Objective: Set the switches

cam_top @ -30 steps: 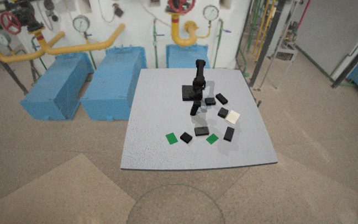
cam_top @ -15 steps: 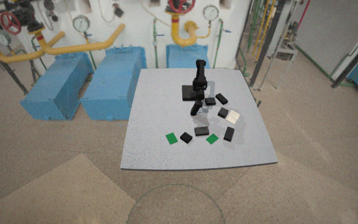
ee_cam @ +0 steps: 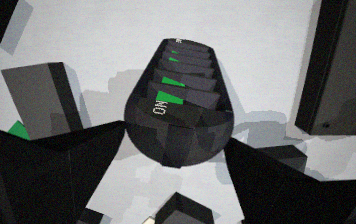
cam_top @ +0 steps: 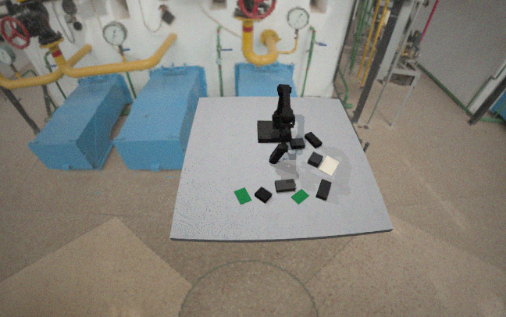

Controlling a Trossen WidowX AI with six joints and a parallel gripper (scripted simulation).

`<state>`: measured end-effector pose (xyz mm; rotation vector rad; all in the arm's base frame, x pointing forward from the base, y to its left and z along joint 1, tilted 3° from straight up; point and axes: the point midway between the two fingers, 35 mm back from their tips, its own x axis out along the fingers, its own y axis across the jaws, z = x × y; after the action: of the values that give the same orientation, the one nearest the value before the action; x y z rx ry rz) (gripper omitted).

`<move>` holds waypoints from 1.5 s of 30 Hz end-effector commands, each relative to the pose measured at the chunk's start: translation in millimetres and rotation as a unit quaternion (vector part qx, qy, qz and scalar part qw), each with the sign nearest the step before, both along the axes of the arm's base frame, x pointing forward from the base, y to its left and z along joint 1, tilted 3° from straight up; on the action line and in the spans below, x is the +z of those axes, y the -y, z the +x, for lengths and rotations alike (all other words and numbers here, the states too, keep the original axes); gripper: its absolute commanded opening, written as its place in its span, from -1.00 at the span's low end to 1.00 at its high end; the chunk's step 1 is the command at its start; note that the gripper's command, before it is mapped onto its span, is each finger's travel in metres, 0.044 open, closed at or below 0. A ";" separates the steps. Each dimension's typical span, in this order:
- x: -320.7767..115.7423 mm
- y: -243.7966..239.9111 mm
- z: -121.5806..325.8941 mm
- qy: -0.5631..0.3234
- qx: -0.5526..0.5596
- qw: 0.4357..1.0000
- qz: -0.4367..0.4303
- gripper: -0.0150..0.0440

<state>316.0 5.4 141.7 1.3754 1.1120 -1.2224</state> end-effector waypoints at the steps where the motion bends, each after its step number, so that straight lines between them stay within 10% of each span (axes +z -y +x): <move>1: -6.1 -1.9 -0.2 -0.008 -0.003 1.000 -0.003 0.65; 45: -20.0 -33.1 5.1 -0.008 -0.003 1.000 -0.002 0.65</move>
<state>321.6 39.8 129.6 1.3810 1.1188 -1.2122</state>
